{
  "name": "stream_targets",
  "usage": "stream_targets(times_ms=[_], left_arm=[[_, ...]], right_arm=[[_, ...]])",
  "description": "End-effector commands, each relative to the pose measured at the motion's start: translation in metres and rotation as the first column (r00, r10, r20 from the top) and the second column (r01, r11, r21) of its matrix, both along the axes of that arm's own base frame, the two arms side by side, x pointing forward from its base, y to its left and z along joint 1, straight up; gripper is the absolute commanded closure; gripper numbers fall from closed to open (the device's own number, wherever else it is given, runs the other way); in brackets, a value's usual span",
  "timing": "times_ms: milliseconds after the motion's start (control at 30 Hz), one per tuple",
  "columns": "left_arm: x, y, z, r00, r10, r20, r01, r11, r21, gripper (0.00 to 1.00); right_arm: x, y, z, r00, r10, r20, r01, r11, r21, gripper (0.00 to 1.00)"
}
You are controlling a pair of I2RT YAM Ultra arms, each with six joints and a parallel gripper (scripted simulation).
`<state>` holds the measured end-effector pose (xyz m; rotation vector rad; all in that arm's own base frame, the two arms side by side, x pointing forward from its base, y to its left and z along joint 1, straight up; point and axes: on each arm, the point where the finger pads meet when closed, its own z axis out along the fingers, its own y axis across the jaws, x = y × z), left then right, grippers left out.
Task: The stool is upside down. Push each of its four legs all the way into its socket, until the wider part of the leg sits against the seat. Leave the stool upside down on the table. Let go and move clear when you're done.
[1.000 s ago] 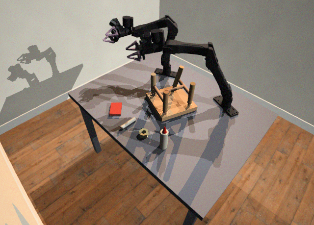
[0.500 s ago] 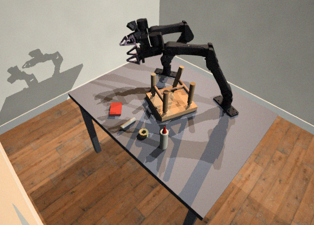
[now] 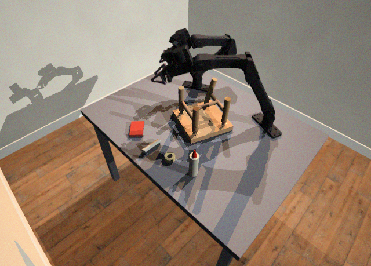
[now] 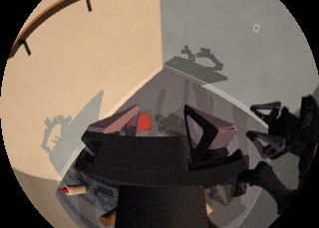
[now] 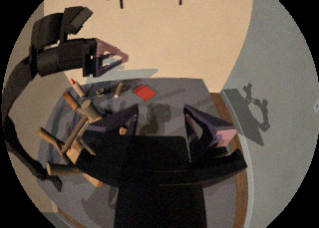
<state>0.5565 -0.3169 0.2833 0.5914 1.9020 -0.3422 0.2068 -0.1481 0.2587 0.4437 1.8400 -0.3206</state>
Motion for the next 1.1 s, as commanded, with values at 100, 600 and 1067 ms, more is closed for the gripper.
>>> stream_targets(times_ms=[100,600,1067], left_arm=[[-0.035,-0.003,0.006,0.947,-0.321,-0.015,0.321,0.94,0.112,0.31],[-0.077,0.018,-0.009,0.778,-0.626,-0.049,0.626,0.769,0.131,0.31],[-0.091,0.032,-0.02,0.706,-0.705,-0.06,0.707,0.701,0.092,0.31]], right_arm=[[0.018,0.051,0.005,0.986,0.168,-0.02,-0.168,0.986,0.0,0.31],[0.045,0.167,-0.023,0.79,0.607,-0.087,-0.604,0.795,0.061,0.31],[0.032,0.215,-0.017,0.652,0.756,-0.059,-0.755,0.654,0.046,0.31]])
